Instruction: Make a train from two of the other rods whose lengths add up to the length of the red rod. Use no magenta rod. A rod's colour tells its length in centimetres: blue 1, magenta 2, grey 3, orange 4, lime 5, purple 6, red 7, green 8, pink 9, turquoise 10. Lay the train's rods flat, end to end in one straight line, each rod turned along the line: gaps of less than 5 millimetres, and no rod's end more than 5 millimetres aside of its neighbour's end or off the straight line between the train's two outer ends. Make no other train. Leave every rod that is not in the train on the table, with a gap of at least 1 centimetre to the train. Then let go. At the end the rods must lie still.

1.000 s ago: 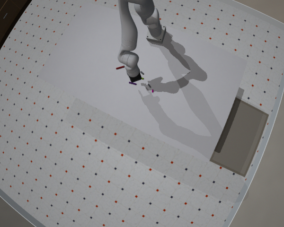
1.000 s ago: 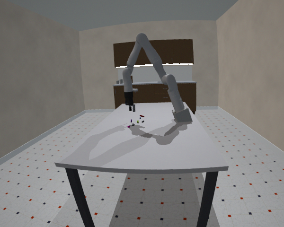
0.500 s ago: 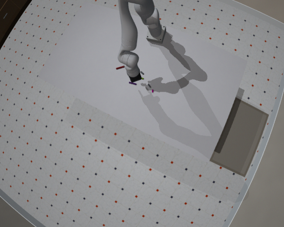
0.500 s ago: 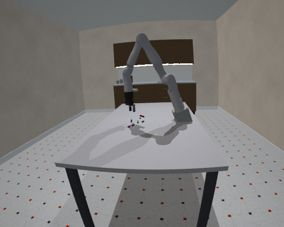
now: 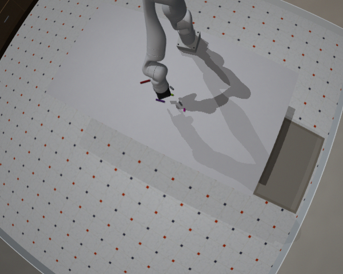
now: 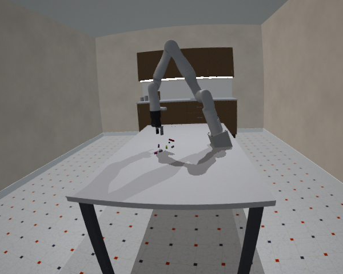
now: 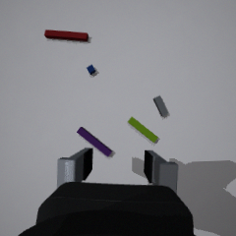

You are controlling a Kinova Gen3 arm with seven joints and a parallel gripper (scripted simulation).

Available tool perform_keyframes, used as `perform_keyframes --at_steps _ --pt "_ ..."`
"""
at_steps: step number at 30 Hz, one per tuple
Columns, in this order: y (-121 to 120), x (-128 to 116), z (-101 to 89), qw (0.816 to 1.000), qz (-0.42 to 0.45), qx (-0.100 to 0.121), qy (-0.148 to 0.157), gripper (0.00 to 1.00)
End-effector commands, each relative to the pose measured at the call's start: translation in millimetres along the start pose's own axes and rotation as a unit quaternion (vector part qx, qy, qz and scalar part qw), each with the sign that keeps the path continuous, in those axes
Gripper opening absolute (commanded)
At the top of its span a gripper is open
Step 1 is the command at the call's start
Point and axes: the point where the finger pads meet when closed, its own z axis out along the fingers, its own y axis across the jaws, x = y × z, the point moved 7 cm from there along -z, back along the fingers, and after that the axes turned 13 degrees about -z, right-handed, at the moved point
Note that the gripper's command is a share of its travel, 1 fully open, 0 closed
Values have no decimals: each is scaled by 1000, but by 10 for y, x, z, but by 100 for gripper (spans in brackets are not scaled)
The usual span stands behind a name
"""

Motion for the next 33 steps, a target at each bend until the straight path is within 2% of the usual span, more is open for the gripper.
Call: perform_keyframes --at_steps 1,12,24,33 --pt "-2 -2 -4 1000 0 0 -1 100" --pt "14 2 4 1000 15 -1 0 100" --pt "87 17 39 997 82 -8 4 100" --pt "205 29 93 980 198 -17 13 100"
